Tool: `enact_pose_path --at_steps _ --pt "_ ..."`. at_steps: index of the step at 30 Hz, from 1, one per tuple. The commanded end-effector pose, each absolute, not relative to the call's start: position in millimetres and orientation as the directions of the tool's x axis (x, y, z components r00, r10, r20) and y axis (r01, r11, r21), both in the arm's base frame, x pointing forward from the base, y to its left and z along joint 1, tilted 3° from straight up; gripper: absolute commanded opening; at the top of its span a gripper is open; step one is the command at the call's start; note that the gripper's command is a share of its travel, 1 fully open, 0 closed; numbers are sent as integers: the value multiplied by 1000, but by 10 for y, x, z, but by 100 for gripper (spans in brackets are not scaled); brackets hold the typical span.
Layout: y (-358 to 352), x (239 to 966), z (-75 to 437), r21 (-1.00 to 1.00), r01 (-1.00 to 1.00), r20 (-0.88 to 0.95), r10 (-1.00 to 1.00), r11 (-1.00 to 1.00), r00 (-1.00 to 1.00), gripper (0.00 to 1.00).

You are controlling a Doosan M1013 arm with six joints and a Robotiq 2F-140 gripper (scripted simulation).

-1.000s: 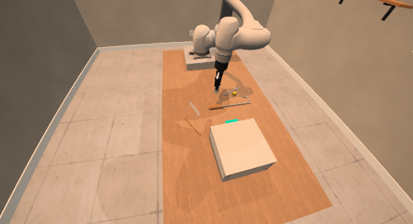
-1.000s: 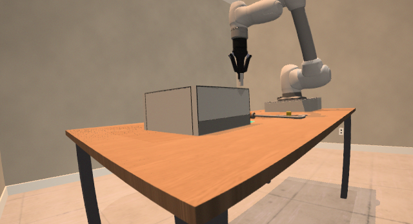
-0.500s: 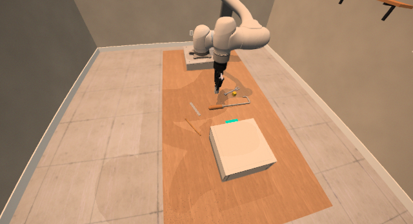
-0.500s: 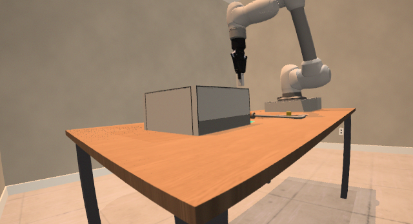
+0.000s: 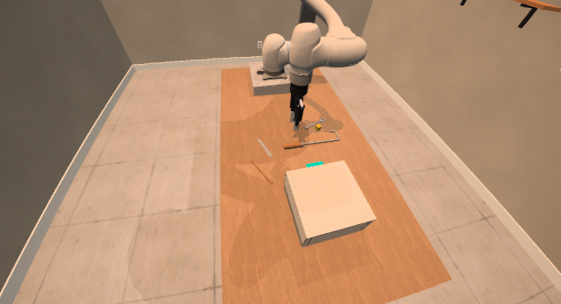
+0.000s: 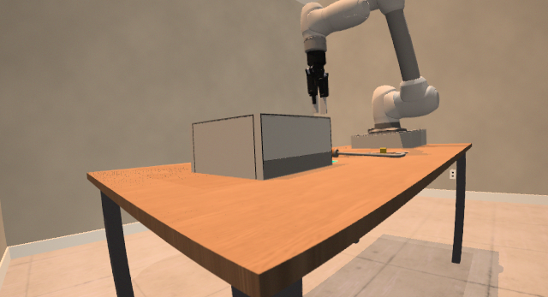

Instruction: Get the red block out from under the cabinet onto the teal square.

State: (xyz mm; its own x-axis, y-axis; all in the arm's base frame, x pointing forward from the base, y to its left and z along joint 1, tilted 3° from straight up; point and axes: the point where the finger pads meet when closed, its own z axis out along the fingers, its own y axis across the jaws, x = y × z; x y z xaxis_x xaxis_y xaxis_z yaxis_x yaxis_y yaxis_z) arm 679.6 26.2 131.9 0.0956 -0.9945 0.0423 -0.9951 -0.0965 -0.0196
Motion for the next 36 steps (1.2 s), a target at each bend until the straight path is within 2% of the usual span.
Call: enact_pose_path --at_steps 1,36 --pt "262 6796 1320 -20 -995 42 -995 -97 96 34" --pt "256 6799 1180 -19 -994 42 -993 -107 106 34"
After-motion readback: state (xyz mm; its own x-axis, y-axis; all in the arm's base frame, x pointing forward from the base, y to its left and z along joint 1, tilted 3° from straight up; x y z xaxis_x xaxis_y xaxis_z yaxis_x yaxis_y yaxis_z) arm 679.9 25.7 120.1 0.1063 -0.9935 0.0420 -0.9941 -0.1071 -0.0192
